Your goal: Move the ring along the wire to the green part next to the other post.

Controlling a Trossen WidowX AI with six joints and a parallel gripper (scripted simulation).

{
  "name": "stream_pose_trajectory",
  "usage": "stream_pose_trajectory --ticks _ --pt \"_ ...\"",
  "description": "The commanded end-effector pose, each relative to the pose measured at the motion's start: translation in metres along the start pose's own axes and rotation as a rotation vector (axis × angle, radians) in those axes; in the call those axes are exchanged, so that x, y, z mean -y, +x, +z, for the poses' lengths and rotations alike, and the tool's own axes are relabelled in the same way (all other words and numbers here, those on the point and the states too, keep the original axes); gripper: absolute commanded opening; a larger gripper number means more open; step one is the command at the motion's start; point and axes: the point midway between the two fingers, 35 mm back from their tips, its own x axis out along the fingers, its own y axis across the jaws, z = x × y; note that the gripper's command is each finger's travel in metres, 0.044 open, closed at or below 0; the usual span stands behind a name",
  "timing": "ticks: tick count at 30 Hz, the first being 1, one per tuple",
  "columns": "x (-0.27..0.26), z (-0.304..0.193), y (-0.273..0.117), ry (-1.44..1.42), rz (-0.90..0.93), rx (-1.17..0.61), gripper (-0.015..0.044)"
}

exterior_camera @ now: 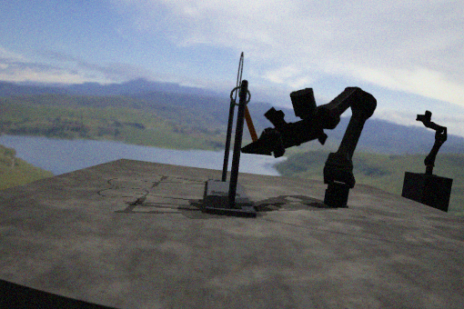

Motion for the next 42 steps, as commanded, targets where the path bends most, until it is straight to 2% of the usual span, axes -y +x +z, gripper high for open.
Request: stream_pose_trajectory --ticks 1,42 --pt "-0.006 0.001 0.0 0.012 0.002 -0.002 -0.015" --pt "-0.042 -0.003 -0.003 0.021 0.006 0.0 -0.015"
